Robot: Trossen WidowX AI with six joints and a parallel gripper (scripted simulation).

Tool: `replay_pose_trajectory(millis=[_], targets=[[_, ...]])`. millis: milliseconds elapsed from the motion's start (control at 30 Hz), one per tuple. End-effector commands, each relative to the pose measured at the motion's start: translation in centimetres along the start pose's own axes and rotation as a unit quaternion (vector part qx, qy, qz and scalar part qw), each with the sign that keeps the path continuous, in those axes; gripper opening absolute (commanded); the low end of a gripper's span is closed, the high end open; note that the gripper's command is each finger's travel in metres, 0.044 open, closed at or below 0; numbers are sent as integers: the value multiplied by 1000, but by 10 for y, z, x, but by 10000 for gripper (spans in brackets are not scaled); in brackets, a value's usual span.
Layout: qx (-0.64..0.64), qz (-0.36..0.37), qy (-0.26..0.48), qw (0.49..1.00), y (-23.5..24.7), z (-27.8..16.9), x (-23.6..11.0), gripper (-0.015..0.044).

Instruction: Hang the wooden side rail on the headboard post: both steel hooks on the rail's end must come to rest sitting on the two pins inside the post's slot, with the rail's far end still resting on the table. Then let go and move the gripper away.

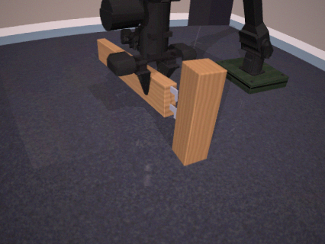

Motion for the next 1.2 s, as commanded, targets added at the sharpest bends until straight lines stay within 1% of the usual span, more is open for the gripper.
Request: replay_pose_trajectory(millis=[0,1167], targets=[[0,4,3,1000,-1,-2,-3,0],[0,4,3,1000,1,-5,-4,0]])
Point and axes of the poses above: the point midway between the two fingers, 35 mm back from their tips, its own x axis out along the fingers, its own y axis across the jaws, z = x × y, the point moved 9 cm from there along -x, back along the fingers, and after that the axes turned 13 degrees about x, right-handed, at the moved point
